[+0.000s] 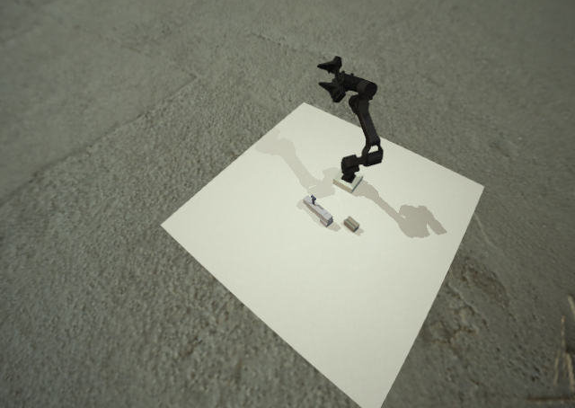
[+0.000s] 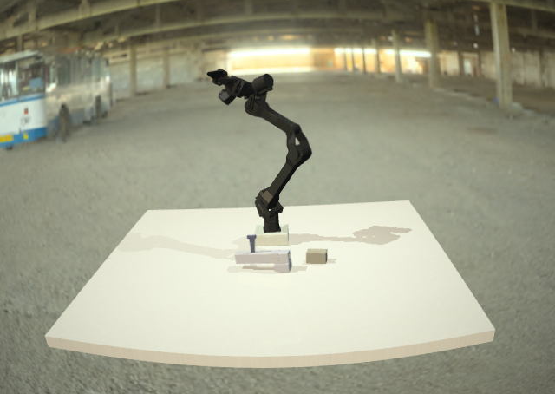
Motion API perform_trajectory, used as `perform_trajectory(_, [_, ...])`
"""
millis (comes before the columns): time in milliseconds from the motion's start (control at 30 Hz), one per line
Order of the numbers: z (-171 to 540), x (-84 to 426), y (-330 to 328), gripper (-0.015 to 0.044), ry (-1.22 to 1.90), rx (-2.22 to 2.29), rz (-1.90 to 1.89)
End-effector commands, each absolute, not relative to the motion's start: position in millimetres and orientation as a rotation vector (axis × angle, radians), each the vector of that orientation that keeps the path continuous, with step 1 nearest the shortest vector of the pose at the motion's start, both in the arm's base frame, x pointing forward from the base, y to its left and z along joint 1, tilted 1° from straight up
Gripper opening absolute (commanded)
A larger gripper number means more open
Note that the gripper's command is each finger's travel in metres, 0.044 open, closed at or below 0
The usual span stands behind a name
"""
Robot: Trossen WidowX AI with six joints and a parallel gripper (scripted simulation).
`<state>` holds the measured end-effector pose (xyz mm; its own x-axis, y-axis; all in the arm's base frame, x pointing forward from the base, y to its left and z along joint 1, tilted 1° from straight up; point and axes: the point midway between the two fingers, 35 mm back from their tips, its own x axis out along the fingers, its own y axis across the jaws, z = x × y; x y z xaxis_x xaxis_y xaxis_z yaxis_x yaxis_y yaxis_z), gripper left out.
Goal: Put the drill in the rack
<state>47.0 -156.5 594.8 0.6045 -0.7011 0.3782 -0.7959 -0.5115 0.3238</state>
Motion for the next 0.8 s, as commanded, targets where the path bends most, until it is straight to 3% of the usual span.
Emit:
perform_trajectory(0, [595,47,-156,0.0374,-1.188,2.367,0.273])
perform_trajectory(300, [595,47,-158,0.0137,-1.169,2.379,0.294])
perform_trajectory(467, [594,45,-179,0.0006,-1.130,2.587,0.511])
perform_trajectory(767, [564,57,-245,0.0000,-1.108,3.209,1.076])
